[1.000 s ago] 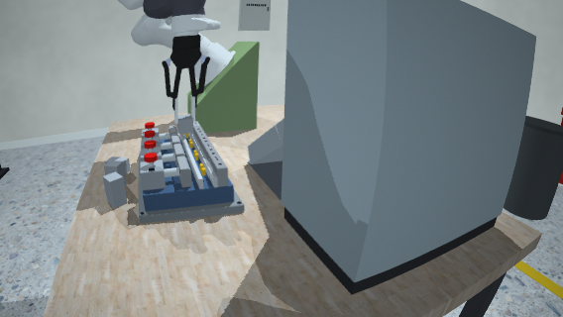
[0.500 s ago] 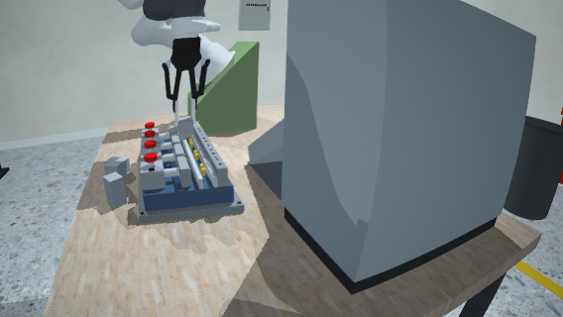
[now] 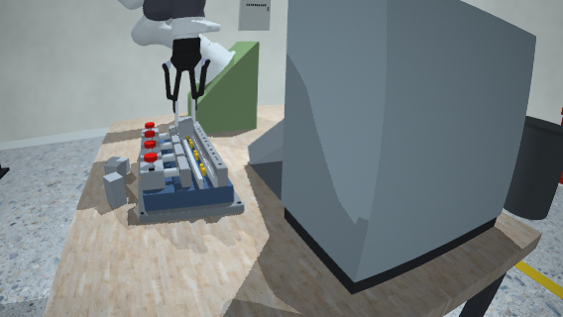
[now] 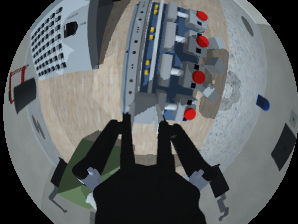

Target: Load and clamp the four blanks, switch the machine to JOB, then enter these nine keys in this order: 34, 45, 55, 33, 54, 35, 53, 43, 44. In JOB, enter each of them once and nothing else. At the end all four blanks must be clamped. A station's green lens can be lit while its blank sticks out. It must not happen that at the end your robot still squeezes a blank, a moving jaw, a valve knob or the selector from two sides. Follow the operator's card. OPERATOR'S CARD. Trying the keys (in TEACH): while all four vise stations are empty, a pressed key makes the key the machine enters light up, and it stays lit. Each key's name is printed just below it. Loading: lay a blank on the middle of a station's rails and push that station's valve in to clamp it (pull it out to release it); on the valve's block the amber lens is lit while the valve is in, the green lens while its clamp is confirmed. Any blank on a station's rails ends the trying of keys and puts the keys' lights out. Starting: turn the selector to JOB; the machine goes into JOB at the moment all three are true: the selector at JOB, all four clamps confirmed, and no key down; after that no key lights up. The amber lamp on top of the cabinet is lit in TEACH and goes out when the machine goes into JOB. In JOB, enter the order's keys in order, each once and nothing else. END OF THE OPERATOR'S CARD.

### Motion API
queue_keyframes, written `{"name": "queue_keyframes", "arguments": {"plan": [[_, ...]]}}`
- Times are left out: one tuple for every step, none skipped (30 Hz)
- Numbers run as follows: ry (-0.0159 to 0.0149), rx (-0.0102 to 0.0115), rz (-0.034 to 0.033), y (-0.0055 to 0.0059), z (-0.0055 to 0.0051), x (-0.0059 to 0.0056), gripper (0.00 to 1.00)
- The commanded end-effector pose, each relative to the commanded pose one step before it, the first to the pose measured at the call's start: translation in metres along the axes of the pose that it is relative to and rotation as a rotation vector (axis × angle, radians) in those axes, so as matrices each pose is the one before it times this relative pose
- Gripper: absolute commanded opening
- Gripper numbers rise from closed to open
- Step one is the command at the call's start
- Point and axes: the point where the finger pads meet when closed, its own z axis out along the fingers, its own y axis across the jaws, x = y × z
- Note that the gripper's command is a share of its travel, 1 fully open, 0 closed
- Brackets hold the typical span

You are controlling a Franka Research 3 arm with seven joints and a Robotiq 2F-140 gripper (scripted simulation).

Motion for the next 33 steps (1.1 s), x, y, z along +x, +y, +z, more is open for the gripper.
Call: {"name": "queue_keyframes", "arguments": {"plan": [[0.00416, 0.00127, 0.00468, -0.00012, -0.00005, 0.00150, 0.00], [0.00000, 0.00000, 0.00000, 0.00000, 0.00000, 0.00000, 0.00], [0.00000, 0.00000, 0.00000, 0.00000, 0.00000, 0.00000, 0.00], [0.00000, 0.00000, 0.00000, 0.00000, 0.00000, 0.00000, 0.00], [0.00000, 0.00000, 0.00000, 0.00000, 0.00000, 0.00000, 0.00], [0.00000, 0.00000, 0.00000, 0.00000, 0.00000, 0.00000, 0.00], [0.00000, 0.00000, 0.00000, 0.00000, 0.00000, 0.00000, 0.00], [0.00000, 0.00000, 0.00000, 0.00000, 0.00000, 0.00000, 0.00], [0.00000, 0.00000, 0.00000, 0.00000, 0.00000, 0.00000, 0.00], [0.00000, 0.00000, 0.00000, 0.00000, 0.00000, 0.00000, 0.00], [0.00000, 0.00000, 0.00000, 0.00000, 0.00000, 0.00000, 0.00], [0.00000, 0.00000, 0.00000, 0.00000, 0.00000, 0.00000, 0.00], [0.00000, 0.00000, 0.00000, 0.00000, 0.00000, 0.00000, 0.00], [0.00000, 0.00000, 0.00000, 0.00000, 0.00000, 0.00000, 0.00], [0.00000, 0.00000, 0.00000, 0.00000, 0.00000, 0.00000, 0.00], [0.00000, 0.00000, 0.00000, 0.00000, 0.00000, 0.00000, 0.00], [0.00000, 0.00000, 0.00000, 0.00000, 0.00000, 0.00000, 0.00], [0.00000, 0.00000, 0.00000, 0.00000, 0.00000, 0.00000, 0.00], [0.00000, 0.00000, 0.00000, 0.00000, 0.00000, 0.00000, 0.00], [0.00000, 0.00000, 0.00000, 0.00000, 0.00000, 0.00000, 0.00], [0.00000, 0.00000, 0.00000, 0.00000, 0.00000, 0.00000, 0.00], [0.00000, 0.00000, 0.00000, 0.00000, 0.00000, 0.00000, 0.00], [0.00000, 0.00000, 0.00000, 0.00000, 0.00000, 0.00000, 0.00], [0.00000, 0.00000, 0.00000, 0.00000, 0.00000, 0.00000, 0.00], [0.00000, 0.00000, 0.00000, 0.00000, 0.00000, 0.00000, 0.00], [0.00000, 0.00000, 0.00000, 0.00000, 0.00000, 0.00000, 0.00], [0.00000, 0.00000, 0.00000, 0.00000, 0.00000, 0.00000, 0.00], [0.00000, 0.00000, 0.00000, 0.00000, 0.00000, 0.00000, 0.00], [0.00000, 0.00000, 0.00000, 0.00000, 0.00000, 0.00000, 0.00], [0.00000, 0.00000, 0.00000, 0.00000, 0.00000, 0.00000, 0.40], [0.00000, 0.00000, 0.00000, 0.00000, 0.00000, 0.00000, 0.40], [0.00000, 0.00000, 0.00000, 0.00000, 0.00000, 0.00000, 0.40], [0.00000, 0.00000, 0.00000, 0.00000, 0.00000, 0.00000, 0.40]]}}
